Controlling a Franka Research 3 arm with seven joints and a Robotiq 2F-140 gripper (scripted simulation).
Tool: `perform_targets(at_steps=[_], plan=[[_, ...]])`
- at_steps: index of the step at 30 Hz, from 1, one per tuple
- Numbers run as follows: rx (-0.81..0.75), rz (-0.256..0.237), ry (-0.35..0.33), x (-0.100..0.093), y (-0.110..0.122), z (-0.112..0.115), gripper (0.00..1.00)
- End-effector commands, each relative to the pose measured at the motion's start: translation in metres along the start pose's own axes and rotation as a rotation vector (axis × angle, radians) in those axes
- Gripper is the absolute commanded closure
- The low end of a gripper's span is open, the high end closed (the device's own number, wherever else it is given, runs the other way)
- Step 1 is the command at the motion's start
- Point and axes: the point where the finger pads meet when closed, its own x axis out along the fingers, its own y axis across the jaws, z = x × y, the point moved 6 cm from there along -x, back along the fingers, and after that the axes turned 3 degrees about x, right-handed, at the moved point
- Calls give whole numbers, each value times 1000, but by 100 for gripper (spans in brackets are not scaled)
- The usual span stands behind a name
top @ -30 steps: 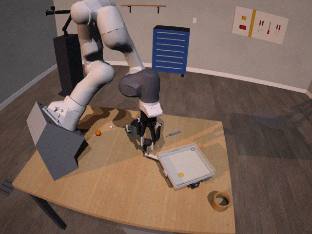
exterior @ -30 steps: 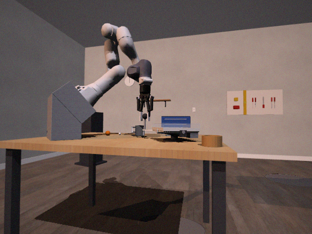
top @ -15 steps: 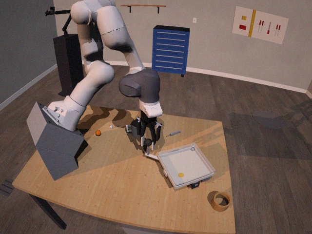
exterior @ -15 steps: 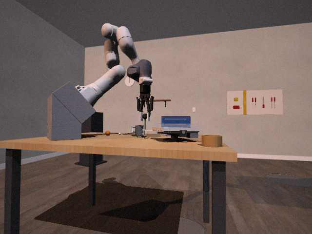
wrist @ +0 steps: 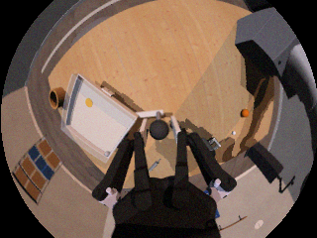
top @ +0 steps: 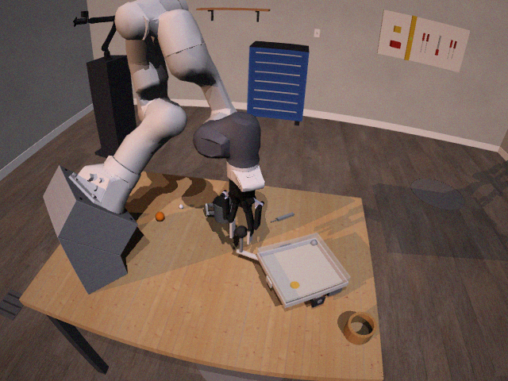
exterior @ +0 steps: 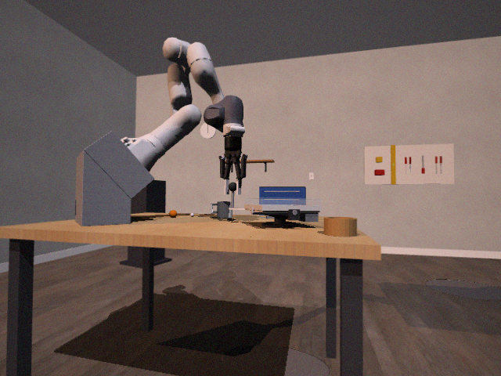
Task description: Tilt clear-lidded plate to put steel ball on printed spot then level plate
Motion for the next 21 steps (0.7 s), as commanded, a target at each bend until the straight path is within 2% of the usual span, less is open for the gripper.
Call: perform_targets(at_steps=[1, 6, 7, 21], plan=[[2, -2, 1, 0, -1, -1, 64], [2, -2, 1, 0, -1, -1, 64], [2, -2, 1, 0, -1, -1, 100], [2, -2, 1, 0, -1, -1, 100]])
